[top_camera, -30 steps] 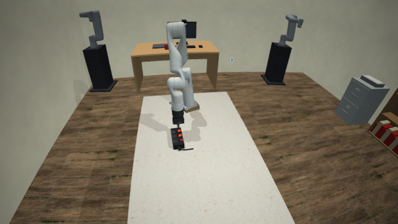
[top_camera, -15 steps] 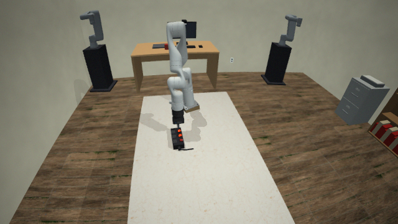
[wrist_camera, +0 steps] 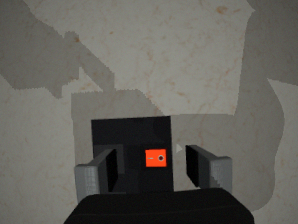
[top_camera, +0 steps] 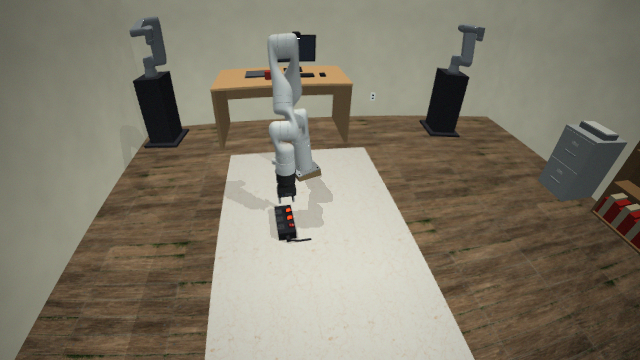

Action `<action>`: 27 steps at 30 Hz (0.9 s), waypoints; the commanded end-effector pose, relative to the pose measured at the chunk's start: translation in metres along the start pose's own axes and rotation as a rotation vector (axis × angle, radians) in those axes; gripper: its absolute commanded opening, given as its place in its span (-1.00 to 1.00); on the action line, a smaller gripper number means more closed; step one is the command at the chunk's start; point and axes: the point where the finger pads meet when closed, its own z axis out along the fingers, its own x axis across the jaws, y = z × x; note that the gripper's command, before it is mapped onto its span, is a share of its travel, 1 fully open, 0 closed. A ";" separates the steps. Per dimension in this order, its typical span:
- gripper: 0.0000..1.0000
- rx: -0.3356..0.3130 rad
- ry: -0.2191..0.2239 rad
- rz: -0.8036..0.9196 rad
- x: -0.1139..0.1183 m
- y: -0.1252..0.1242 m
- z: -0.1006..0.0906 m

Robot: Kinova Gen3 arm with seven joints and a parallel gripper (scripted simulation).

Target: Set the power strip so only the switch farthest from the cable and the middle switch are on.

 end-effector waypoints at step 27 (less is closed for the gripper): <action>1.00 -0.016 -0.002 0.000 0.000 0.003 -0.090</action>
